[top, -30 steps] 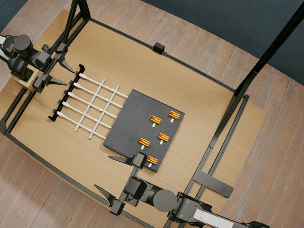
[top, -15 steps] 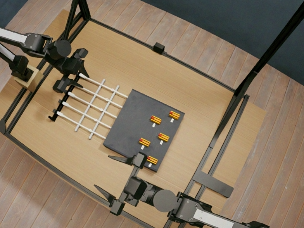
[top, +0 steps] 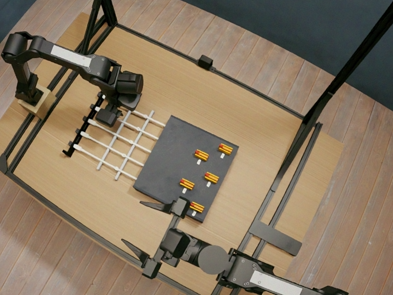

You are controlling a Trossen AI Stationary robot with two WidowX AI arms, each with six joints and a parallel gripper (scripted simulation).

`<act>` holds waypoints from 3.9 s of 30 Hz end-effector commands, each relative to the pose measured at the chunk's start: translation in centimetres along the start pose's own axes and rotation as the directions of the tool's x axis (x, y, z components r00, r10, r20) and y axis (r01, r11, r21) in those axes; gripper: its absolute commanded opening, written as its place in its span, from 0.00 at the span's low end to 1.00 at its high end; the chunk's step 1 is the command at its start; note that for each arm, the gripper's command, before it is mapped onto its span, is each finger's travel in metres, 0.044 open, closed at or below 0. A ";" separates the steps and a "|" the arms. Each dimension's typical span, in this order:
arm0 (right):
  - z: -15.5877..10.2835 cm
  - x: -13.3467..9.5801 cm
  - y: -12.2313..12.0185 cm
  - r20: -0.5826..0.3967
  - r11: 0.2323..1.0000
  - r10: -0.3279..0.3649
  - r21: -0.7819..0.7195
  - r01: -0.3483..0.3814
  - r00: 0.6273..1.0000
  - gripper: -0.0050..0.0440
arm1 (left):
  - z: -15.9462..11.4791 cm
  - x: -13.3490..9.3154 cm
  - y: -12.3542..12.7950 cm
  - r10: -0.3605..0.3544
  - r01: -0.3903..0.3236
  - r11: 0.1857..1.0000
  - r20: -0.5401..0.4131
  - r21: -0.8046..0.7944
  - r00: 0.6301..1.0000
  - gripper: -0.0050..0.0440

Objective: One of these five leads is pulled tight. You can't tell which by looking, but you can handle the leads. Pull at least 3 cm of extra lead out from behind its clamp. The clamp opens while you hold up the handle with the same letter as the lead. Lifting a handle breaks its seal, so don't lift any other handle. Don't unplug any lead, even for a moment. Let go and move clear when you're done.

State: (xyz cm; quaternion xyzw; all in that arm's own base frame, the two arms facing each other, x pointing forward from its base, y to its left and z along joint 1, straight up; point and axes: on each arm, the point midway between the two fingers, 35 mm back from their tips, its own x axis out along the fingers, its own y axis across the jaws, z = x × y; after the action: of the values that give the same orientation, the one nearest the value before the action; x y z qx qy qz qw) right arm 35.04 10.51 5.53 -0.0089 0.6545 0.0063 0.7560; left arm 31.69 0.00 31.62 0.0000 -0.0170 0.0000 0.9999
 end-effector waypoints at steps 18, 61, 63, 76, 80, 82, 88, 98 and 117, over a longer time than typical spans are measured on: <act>1.9 6.1 3.4 -0.143 1.000 0.005 0.005 -0.004 0.990 0.53 | 0.7 -0.1 0.0 0.000 0.000 1.000 0.016 0.000 1.000 1.00; 1.2 11.1 3.4 -0.143 1.000 0.005 0.005 -0.004 0.990 0.53 | 0.7 -0.1 0.0 0.000 0.000 1.000 0.016 0.000 1.000 1.00; 1.2 11.1 3.4 -0.143 1.000 0.005 0.005 -0.004 0.990 0.53 | 0.7 -0.1 0.0 0.000 0.000 1.000 0.016 0.000 1.000 1.00; 1.2 11.1 3.4 -0.143 1.000 0.005 0.005 -0.004 0.990 0.53 | 0.7 -0.1 0.0 0.000 0.000 1.000 0.016 0.000 1.000 1.00; 1.2 11.1 3.4 -0.143 1.000 0.005 0.005 -0.004 0.990 0.53 | 0.7 -0.1 0.0 0.000 0.000 1.000 0.016 0.000 1.000 1.00; 1.2 11.1 3.4 -0.143 1.000 0.005 0.005 -0.004 0.990 0.53 | 0.7 -0.1 0.0 0.000 0.000 1.000 0.016 0.000 1.000 1.00; 1.2 11.1 3.4 -0.143 1.000 0.005 0.005 -0.004 0.990 0.53 | 0.7 -0.1 0.0 0.000 0.000 1.000 0.016 0.000 1.000 1.00; 1.2 11.1 3.4 -0.143 1.000 0.005 0.005 -0.004 0.990 0.53 | 0.7 -0.1 0.0 0.000 0.000 1.000 0.016 0.000 1.000 1.00; 1.9 8.4 3.4 -0.124 1.000 0.008 0.006 -0.008 0.992 0.00 | 0.7 -0.1 0.0 0.000 0.000 1.000 0.016 0.000 1.000 1.00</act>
State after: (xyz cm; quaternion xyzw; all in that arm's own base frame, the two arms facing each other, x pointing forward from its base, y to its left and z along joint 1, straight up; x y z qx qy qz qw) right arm 37.56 13.70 -5.36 -0.0076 0.7093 0.0038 0.7049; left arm 31.69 0.00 31.61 0.0000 -0.0170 0.0000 0.9999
